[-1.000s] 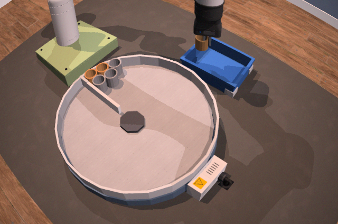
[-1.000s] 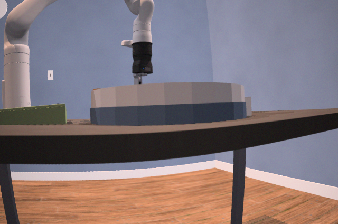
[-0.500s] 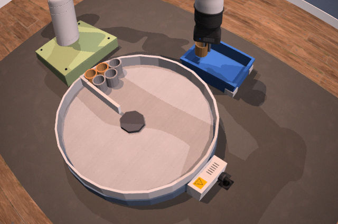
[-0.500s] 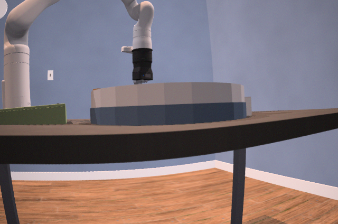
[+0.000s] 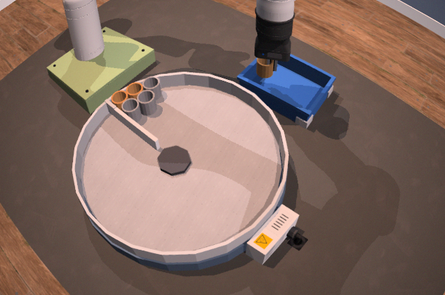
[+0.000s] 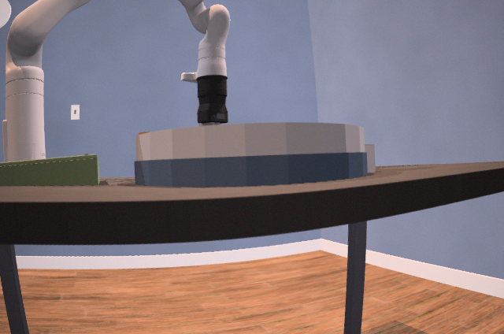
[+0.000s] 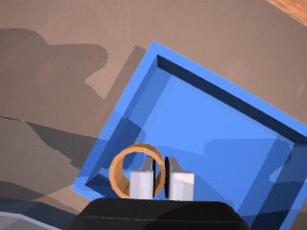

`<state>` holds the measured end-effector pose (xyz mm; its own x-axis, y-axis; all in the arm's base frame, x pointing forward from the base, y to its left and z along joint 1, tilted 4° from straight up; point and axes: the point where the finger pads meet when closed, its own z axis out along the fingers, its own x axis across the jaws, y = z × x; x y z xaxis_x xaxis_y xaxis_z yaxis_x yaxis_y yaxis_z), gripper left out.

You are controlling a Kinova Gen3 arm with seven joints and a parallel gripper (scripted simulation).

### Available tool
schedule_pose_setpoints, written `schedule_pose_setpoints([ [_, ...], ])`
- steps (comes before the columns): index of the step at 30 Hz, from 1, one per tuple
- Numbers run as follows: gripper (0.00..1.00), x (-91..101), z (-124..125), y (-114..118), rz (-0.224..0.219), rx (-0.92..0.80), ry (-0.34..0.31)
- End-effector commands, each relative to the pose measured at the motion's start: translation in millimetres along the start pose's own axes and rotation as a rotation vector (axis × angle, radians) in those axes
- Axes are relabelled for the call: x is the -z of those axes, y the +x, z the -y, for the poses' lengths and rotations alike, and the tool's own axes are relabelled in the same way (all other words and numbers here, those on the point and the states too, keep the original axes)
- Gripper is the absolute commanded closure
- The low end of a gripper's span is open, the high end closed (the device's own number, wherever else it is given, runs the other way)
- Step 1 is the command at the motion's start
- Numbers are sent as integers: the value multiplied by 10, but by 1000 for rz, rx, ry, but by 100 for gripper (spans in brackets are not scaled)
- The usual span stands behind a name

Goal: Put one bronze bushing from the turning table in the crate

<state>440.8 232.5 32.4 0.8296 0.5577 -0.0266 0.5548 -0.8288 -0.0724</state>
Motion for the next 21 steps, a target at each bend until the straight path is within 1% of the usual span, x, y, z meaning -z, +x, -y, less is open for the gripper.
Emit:
schedule_pose_setpoints([
  [1, 100, 5, -1, 5, -1, 0, 0],
  [6, 100, 5, -1, 5, -1, 0, 0],
  [11, 100, -81, -1, 5, -1, 0, 0],
  [21, 100, -81, -1, 5, -1, 0, 0],
])
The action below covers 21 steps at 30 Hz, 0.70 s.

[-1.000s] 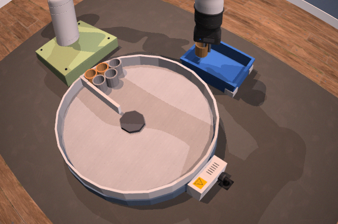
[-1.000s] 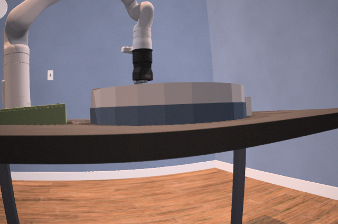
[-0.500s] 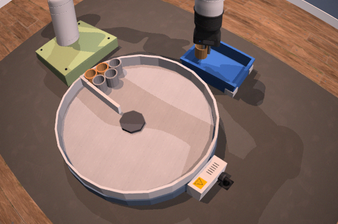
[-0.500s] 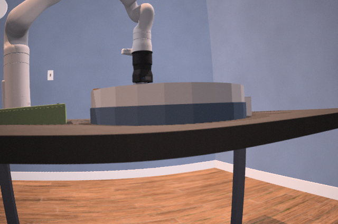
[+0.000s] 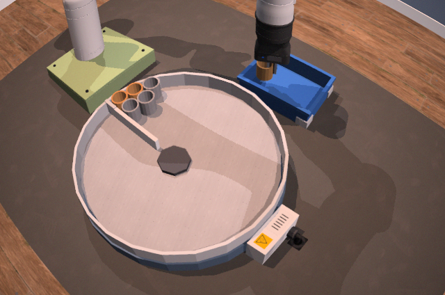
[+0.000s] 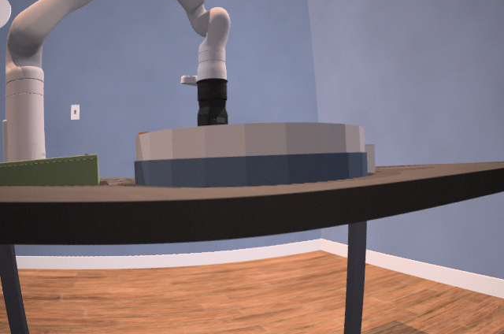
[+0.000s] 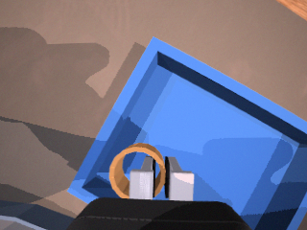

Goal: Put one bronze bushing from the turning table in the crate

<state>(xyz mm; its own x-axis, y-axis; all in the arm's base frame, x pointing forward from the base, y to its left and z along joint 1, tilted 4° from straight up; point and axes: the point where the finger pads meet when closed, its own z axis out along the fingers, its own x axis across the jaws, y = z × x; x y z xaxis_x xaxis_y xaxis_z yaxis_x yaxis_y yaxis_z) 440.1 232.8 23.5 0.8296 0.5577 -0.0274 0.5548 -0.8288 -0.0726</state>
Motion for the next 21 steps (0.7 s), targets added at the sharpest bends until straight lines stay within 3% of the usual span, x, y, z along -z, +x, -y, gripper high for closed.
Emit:
schedule_pose_setpoints([
  [1, 100, 9, -1, 7, -2, 0, 0],
  [21, 100, -110, -1, 7, -2, 0, 0],
])
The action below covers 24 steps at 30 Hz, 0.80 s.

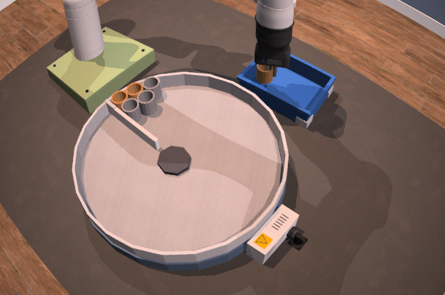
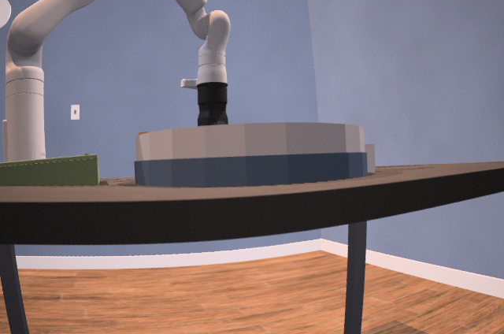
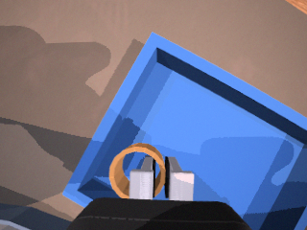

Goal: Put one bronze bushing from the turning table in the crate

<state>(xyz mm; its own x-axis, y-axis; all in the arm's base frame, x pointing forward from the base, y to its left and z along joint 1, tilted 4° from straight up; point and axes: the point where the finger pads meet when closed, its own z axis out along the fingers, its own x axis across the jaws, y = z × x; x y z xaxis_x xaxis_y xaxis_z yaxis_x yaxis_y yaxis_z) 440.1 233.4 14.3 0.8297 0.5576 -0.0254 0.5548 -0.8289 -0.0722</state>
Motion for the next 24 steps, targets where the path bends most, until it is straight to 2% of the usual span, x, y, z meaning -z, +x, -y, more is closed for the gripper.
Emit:
schedule_pose_setpoints([
  [1, 100, -35, 0, 0, 0, 0, 0],
  [15, 100, -69, 0, 0, 0, 0, 0],
  [24, 100, -154, 0, 0, 0, 0, 0],
])
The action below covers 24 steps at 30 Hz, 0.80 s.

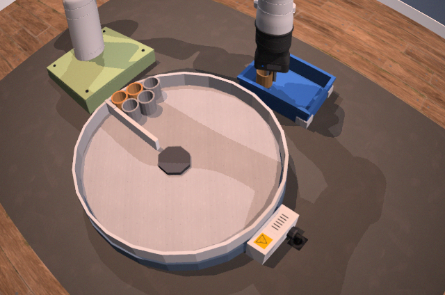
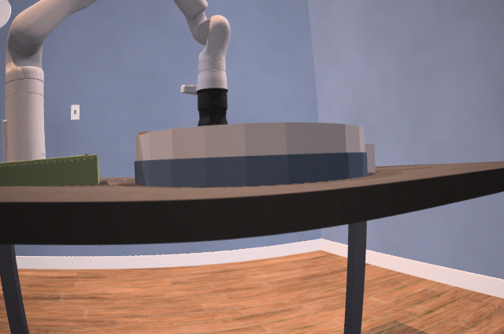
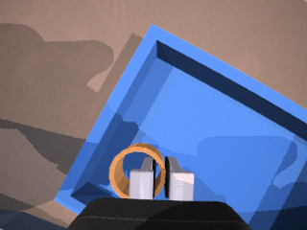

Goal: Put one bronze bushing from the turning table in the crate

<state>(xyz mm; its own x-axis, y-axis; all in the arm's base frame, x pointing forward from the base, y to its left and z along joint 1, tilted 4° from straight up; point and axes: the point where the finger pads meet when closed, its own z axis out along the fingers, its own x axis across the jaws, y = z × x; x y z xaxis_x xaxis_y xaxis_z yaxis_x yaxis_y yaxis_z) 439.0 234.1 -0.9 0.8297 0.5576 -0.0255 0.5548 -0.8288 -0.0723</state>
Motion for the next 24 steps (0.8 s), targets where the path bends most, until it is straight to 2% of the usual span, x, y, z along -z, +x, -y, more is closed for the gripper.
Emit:
schedule_pose_setpoints([
  [1, 100, -2, -1, 1, 0, 0, 0],
  [8, 100, -2, -1, 1, 0, 0, 0],
  [13, 100, -87, -1, 1, 0, 0, 0],
  [24, 100, -87, -1, 1, 0, 0, 0],
])
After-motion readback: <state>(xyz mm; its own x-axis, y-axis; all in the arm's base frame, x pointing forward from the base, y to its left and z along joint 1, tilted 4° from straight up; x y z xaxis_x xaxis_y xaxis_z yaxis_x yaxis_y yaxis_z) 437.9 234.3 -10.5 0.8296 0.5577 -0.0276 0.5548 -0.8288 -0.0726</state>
